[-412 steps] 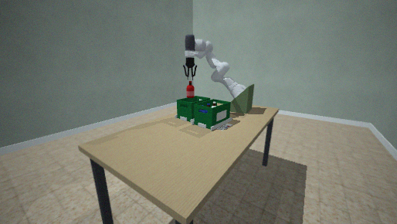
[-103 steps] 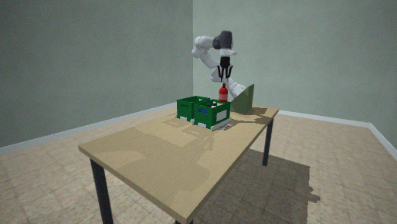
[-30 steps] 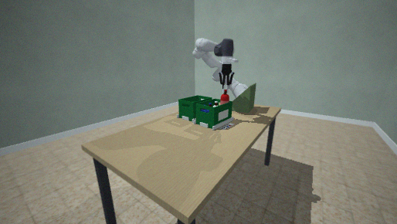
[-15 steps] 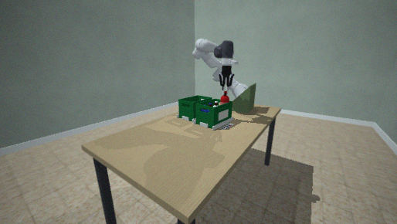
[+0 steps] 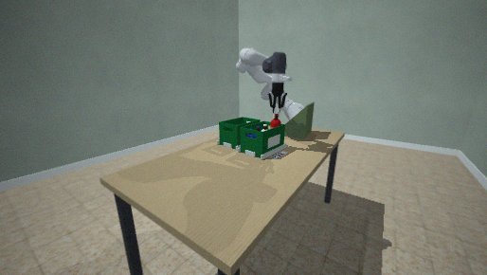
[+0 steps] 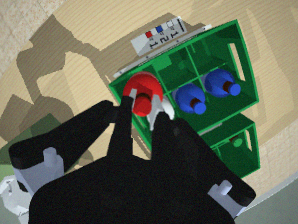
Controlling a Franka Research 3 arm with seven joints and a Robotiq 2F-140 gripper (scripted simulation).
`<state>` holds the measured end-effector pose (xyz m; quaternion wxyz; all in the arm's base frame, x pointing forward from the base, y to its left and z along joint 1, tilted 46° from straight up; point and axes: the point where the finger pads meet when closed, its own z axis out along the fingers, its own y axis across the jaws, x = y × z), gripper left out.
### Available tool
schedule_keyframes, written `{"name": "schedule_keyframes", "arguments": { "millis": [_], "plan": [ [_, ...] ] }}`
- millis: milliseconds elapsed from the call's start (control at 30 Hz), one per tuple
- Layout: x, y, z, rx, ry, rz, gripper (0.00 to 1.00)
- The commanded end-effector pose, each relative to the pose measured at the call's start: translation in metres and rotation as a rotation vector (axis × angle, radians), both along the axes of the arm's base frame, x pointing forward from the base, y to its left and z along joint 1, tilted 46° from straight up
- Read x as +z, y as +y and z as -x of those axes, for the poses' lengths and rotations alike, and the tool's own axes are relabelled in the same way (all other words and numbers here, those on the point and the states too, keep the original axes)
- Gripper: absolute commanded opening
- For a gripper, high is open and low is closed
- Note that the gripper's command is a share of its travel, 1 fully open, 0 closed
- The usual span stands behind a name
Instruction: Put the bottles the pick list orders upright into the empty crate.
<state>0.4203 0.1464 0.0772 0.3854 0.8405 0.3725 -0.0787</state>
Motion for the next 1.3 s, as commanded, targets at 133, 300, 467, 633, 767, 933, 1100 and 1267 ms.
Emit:
{"name": "schedule_keyframes", "arguments": {
  "millis": [133,300,467,633,767,933,1100,1267],
  "plan": [
    [-0.005,-0.001,-0.004,0.003,-0.011,-0.009,0.00],
    [-0.007,-0.003,-0.004,0.003,-0.011,-0.009,0.00],
    [-0.011,-0.007,-0.005,0.003,-0.011,-0.009,0.00],
    [-0.014,-0.010,-0.006,0.003,-0.011,-0.009,0.00],
    [-0.016,-0.013,-0.006,0.003,-0.011,-0.009,0.00],
    [-0.019,-0.015,-0.007,0.003,-0.011,-0.009,0.00],
    [-0.022,-0.019,-0.008,0.003,-0.011,-0.009,0.00],
    [-0.026,-0.022,-0.008,0.003,-0.011,-0.009,0.00]
  ]
}}
